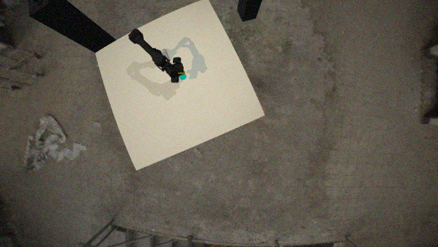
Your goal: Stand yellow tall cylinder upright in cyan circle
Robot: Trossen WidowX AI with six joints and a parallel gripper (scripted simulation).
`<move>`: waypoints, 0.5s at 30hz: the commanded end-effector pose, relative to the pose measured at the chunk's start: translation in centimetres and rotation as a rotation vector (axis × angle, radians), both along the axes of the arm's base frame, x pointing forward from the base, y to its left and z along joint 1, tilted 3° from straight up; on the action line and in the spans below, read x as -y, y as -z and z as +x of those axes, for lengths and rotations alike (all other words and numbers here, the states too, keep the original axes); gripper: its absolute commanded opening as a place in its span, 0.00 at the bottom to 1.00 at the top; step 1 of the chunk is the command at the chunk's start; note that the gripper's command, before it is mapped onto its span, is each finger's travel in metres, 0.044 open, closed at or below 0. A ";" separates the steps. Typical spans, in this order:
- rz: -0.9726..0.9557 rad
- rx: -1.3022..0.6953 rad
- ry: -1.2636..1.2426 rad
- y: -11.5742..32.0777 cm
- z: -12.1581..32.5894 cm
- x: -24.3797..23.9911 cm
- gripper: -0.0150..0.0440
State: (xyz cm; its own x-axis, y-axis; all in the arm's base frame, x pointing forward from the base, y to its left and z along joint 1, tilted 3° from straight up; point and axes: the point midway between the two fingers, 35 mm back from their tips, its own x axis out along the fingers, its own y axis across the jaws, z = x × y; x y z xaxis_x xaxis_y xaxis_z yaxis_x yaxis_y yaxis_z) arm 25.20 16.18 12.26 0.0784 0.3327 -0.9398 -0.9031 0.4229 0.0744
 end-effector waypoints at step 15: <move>0.141 0.033 0.036 0.2 0.6 -0.1 0.43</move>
State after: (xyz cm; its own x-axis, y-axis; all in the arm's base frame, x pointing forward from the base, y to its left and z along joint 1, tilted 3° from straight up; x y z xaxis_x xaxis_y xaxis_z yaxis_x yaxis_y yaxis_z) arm 25.69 16.25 11.90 0.1093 0.4306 -0.8959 -0.8939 0.4367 0.1008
